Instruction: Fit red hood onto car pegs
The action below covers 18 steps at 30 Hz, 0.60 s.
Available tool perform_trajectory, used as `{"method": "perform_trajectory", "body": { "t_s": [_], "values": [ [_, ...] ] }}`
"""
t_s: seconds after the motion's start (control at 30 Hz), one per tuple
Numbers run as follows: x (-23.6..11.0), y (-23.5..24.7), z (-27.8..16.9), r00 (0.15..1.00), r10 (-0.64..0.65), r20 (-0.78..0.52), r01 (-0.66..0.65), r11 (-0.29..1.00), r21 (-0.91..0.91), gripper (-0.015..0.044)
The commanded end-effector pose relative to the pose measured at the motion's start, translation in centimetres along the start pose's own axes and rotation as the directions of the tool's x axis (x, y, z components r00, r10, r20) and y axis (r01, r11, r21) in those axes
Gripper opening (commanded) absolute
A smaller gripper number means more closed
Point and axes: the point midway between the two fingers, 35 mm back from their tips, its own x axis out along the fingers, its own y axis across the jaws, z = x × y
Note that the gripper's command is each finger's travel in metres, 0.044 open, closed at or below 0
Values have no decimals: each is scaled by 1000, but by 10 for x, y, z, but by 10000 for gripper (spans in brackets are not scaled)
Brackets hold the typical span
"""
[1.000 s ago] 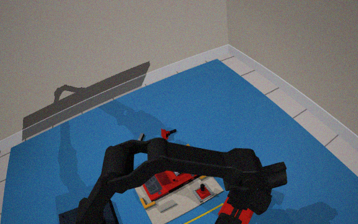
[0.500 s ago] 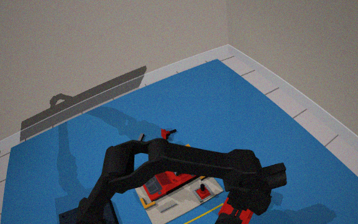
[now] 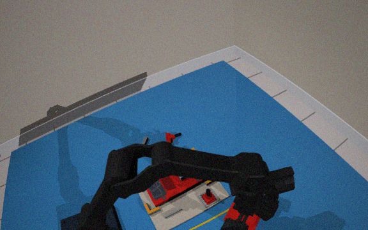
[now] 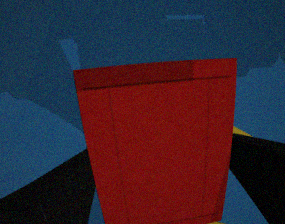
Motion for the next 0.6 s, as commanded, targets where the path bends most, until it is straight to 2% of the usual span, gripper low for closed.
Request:
{"method": "perform_trajectory", "body": {
  "t_s": [0.0,0.57],
  "values": [
    [-6,1,1,1000,2,3,-2,1000,0,12],
    [-48,1,1,1000,2,3,-2,1000,0,0]
  ]
}}
